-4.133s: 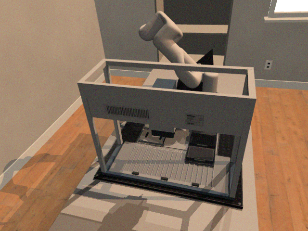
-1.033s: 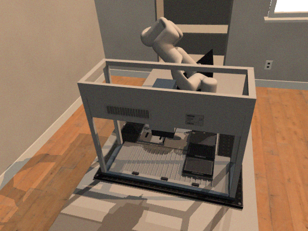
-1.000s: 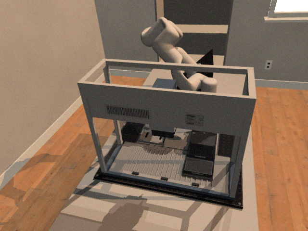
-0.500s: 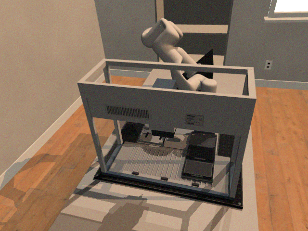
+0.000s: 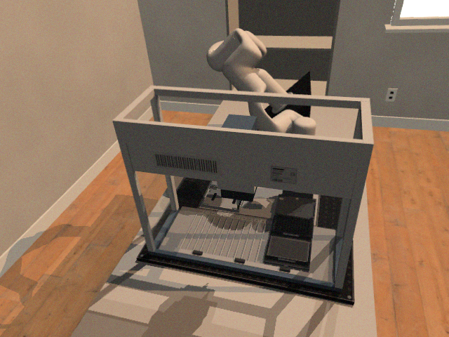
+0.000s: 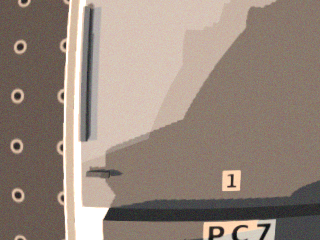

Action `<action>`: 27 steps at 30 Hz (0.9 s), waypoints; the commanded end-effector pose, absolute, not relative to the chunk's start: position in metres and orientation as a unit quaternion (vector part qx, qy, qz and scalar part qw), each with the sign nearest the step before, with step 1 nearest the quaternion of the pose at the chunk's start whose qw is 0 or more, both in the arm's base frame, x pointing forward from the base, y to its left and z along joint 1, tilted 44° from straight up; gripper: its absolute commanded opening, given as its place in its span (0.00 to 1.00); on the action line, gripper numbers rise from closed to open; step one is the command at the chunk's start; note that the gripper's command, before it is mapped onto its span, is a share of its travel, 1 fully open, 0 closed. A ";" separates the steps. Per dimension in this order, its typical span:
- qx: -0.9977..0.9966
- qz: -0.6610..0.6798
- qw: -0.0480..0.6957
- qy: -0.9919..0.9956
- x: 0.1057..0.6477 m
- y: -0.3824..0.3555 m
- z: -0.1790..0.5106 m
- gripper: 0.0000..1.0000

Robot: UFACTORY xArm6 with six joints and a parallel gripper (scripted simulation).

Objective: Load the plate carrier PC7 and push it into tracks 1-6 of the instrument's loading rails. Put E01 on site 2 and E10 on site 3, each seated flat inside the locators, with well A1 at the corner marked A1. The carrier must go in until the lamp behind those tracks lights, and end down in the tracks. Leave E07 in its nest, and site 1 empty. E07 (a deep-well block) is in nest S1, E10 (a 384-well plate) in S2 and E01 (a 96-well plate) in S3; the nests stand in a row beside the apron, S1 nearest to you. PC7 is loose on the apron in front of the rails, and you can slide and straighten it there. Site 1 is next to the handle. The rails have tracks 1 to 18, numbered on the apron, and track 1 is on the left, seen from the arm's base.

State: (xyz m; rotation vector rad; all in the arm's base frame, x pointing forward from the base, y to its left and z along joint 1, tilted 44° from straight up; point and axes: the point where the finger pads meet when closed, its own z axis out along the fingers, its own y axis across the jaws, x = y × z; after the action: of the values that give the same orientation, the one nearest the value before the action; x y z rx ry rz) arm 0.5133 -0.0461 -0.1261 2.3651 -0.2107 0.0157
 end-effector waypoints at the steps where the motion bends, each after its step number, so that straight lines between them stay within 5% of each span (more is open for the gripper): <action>1: 0.924 0.008 0.374 -0.082 0.517 -0.045 -0.125 0.82; 27: 0.924 0.008 0.374 -0.082 0.525 -0.046 -0.124 0.82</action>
State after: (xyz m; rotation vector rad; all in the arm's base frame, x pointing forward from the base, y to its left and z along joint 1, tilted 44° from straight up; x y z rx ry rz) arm 0.5223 -0.0474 -0.1255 2.3649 -0.2107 0.0154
